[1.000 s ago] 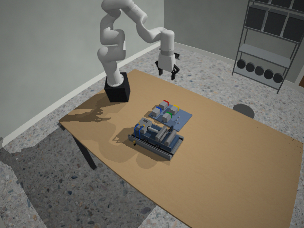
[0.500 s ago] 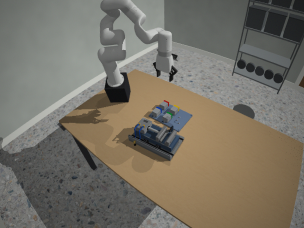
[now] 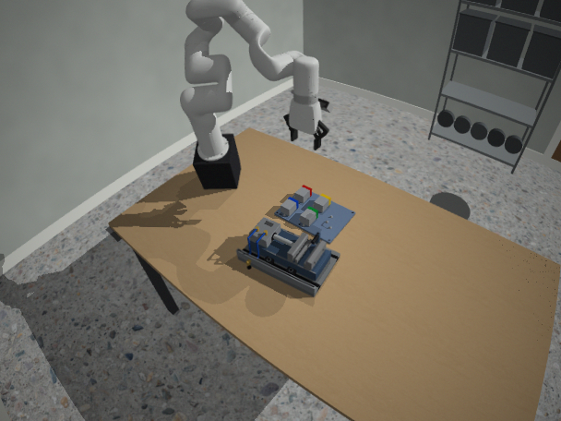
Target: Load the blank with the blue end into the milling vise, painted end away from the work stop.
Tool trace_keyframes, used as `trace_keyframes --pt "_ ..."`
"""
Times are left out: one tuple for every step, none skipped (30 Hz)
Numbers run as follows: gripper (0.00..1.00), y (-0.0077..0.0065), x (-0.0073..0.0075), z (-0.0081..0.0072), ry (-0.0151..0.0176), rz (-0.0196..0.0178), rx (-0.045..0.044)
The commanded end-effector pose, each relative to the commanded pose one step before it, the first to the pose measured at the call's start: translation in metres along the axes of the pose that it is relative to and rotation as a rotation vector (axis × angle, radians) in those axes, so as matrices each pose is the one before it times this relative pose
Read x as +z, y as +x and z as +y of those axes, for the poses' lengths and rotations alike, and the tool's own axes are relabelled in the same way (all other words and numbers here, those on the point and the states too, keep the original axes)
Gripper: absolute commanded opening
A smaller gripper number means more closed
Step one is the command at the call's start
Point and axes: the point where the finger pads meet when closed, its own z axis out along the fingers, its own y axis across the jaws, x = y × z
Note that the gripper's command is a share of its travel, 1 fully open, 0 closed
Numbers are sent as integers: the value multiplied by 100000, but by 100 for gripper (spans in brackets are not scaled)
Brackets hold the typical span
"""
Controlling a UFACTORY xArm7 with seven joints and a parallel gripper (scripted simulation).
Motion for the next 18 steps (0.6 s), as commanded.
trace_keyframes --pt "100 222 -121 132 -306 148 -56" --pt "100 51 0 10 0 1 -1" --pt "100 51 0 10 0 1 -1" --pt "100 51 0 10 0 1 -1" --pt "100 51 0 10 0 1 -1" --pt "100 51 0 10 0 1 -1" --pt "100 0 0 0 0 0 0" --pt "100 0 0 0 0 0 0" --pt "100 0 0 0 0 0 0" --pt "100 0 0 0 0 0 0" --pt "100 0 0 0 0 0 0" --pt "100 0 0 0 0 0 0" --pt "100 0 0 0 0 0 0" --pt "100 22 0 4 1 1 5" --pt "100 25 0 5 0 0 0" --pt "100 25 0 5 0 0 0" --pt "100 25 0 5 0 0 0" --pt "100 25 0 5 0 0 0"
